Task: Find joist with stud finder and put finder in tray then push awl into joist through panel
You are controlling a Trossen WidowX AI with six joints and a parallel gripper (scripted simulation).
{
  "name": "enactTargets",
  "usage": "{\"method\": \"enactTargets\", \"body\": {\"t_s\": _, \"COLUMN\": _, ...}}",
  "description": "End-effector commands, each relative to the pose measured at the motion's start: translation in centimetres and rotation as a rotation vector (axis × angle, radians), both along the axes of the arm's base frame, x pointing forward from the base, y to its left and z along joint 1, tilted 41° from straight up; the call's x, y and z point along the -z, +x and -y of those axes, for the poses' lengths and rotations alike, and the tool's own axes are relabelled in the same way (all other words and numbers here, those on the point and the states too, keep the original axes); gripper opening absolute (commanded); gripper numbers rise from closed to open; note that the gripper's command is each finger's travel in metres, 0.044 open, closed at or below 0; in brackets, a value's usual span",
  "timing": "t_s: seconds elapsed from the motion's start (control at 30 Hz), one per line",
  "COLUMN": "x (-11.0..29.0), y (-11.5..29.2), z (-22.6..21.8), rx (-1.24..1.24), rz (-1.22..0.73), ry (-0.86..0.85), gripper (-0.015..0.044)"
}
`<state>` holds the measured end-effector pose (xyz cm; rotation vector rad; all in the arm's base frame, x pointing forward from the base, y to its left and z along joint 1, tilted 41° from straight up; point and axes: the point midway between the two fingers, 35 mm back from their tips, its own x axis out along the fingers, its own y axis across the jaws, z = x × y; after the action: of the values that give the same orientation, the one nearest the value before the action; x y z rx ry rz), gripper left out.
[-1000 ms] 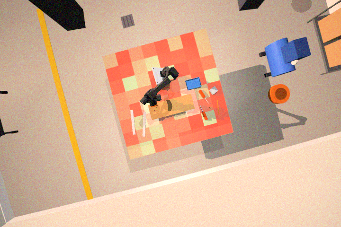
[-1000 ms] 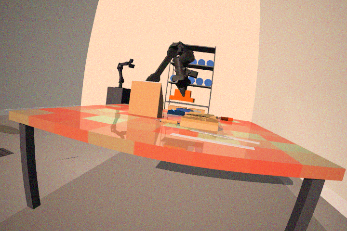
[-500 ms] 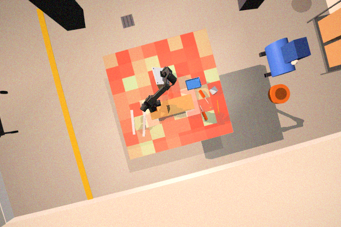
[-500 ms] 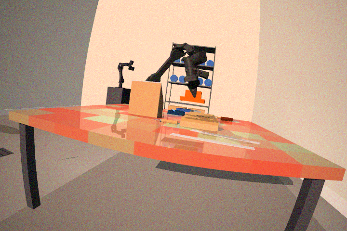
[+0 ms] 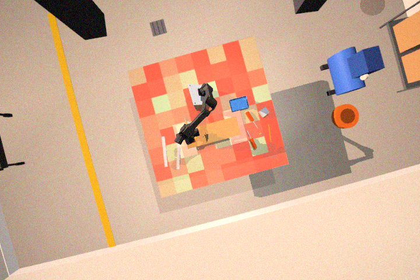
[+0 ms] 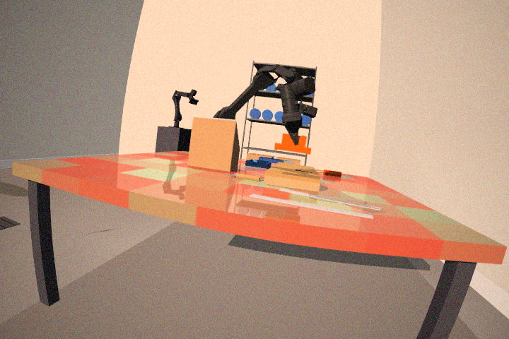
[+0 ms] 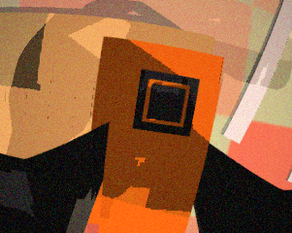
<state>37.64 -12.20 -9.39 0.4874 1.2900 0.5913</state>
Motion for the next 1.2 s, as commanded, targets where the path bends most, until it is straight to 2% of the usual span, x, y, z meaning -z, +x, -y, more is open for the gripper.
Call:
{"method": "enactTargets", "body": {"t_s": 0.0, "x": 0.5, "y": 0.2, "z": -0.3, "rx": 0.006, "rz": 0.005, "ry": 0.004, "gripper": 0.0000}}
{"method": "enactTargets", "body": {"t_s": 1.17, "x": 5.4, "y": -0.4, "z": -4.4, "rx": 0.006, "rz": 0.006, "ry": 0.006, "gripper": 0.0000}}
